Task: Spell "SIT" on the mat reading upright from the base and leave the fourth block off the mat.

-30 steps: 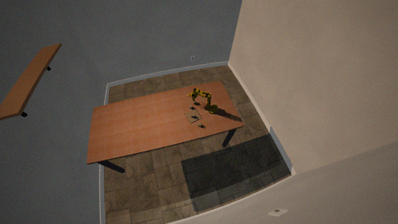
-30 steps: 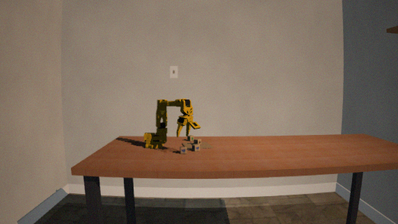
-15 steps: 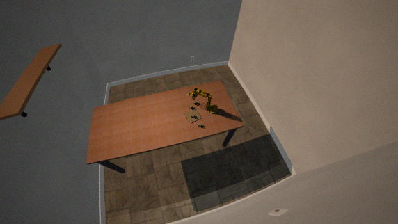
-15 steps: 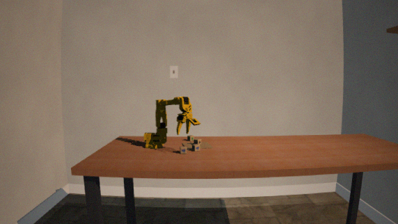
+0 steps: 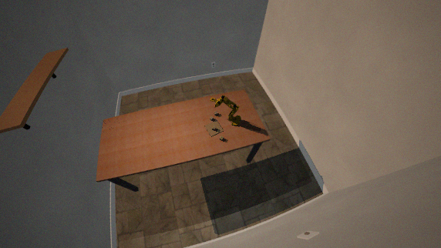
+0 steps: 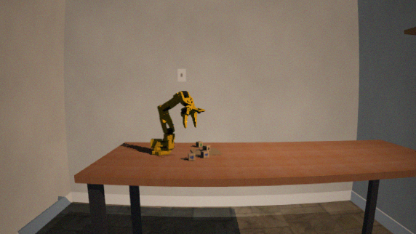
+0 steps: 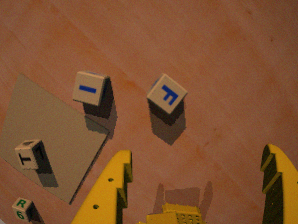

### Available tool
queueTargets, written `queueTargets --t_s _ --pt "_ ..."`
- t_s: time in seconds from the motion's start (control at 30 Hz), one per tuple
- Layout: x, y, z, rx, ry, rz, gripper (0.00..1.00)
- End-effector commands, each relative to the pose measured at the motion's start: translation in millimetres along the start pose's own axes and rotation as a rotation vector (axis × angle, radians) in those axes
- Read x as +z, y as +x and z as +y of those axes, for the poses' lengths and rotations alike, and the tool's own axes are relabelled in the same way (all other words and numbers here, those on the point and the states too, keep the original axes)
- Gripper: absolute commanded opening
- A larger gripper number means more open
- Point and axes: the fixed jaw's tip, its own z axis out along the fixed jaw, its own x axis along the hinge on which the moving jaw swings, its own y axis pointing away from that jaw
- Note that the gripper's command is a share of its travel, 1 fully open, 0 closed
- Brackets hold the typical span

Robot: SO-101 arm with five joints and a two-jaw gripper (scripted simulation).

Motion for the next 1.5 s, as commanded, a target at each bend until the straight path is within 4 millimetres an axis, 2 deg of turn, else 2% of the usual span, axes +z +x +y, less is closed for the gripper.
queueTargets --t_s 0.0,0.43,0.57,0.73,0.8,1.0,1.23,1.3,1.37,1.47 --pt "-20.6 -6.2 0.0 0.001 -0.012 -0.128 0.35" --pt "-23.1 -5.9 3.4 -0.030 -0.021 -0.144 0.35" --pt "-21.6 -4.2 13.3 -0.120 -0.041 -0.140 0.35" --pt "-19.1 1.7 36.3 -0.332 -0.088 -0.136 0.35" --pt "-19.1 1.7 36.3 -0.332 -0.088 -0.136 0.35" --pt "-17.3 17.9 73.8 -0.695 -0.171 -0.140 0.35" --pt "-19.2 47.8 115.1 -1.143 -0.275 -0.168 0.35" --pt "-20.3 56.7 124.1 -1.253 -0.301 -0.178 0.35" --pt "-20.3 56.7 124.1 -1.253 -0.301 -0.178 0.35" --pt "-22.1 68.7 134.7 -1.392 -0.335 -0.194 0.35"
